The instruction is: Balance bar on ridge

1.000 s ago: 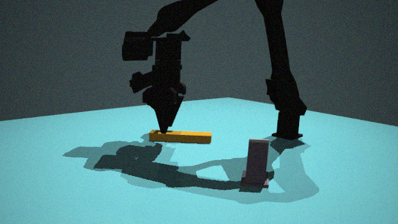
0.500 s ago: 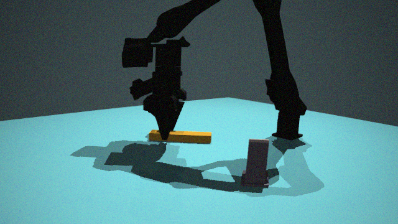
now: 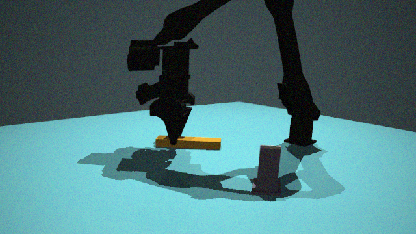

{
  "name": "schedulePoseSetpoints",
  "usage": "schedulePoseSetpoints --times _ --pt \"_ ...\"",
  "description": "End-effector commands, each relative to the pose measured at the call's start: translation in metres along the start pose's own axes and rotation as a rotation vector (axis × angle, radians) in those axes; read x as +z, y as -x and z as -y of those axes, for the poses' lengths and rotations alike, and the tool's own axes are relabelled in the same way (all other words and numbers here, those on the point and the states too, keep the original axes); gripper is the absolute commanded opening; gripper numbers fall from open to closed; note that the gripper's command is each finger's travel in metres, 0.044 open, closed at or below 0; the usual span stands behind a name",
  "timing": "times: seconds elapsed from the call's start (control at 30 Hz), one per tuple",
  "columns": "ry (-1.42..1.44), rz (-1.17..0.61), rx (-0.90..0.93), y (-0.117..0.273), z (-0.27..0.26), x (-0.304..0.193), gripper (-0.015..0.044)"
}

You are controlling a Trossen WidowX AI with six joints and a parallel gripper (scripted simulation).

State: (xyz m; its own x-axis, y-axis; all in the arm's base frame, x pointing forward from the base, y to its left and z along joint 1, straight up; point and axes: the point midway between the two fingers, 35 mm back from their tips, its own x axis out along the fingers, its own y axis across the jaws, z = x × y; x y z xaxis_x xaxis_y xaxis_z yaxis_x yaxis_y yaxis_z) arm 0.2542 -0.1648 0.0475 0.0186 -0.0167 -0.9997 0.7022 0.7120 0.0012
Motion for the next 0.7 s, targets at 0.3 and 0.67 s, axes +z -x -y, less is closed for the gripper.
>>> schedulePoseSetpoints --times 0.3,0.67 --pt "0.000 0.000 0.001 0.006 0.000 0.001 0.0000" --pt "0.001 0.000 0.002 0.033 -0.001 0.005 0.0000"
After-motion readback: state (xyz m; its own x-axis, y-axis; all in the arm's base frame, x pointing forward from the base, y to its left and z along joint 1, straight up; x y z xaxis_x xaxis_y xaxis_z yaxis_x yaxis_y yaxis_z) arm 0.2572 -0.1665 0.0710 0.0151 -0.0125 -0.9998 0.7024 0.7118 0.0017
